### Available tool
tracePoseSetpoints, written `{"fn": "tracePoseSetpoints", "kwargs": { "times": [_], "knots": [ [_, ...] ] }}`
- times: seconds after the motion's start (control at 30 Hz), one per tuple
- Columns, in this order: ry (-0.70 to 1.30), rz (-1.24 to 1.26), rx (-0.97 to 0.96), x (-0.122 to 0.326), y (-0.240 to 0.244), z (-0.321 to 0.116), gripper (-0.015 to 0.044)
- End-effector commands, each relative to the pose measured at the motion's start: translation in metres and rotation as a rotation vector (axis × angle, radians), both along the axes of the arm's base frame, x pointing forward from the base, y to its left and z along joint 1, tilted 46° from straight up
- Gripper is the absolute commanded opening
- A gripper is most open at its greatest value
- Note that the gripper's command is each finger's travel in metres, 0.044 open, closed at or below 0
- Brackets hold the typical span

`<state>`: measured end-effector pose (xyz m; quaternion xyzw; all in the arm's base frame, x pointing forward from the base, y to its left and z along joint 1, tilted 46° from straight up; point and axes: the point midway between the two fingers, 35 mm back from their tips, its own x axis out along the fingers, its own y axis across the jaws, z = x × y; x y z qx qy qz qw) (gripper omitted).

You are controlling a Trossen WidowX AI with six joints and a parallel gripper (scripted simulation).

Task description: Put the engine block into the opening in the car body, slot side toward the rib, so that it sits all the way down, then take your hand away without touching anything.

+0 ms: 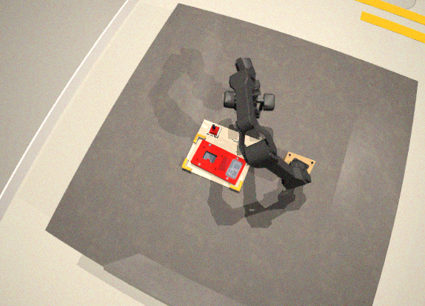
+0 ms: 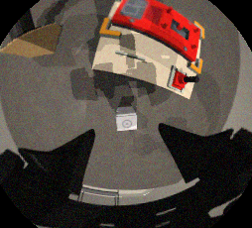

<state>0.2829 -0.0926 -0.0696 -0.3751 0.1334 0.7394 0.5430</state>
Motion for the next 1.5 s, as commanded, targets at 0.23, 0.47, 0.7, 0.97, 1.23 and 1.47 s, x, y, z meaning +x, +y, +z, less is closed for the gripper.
{"fn": "tracePoseSetpoints", "kwargs": {
  "times": [0.23, 0.47, 0.7, 0.97, 1.23, 1.47],
  "knots": [
    [-0.009, 0.005, -0.006, 0.002, 0.009, -0.012, 0.044],
    [-0.009, 0.005, -0.005, 0.001, 0.017, -0.02, 0.044],
    [-0.009, 0.005, -0.005, 0.0, 0.025, -0.028, 0.044],
    [-0.009, 0.005, -0.004, -0.002, 0.034, -0.037, 0.044],
    [-0.009, 0.005, -0.003, -0.004, 0.043, -0.045, 0.044],
    [-0.009, 0.005, -0.003, -0.005, 0.046, -0.048, 0.0361]
  ]
}}
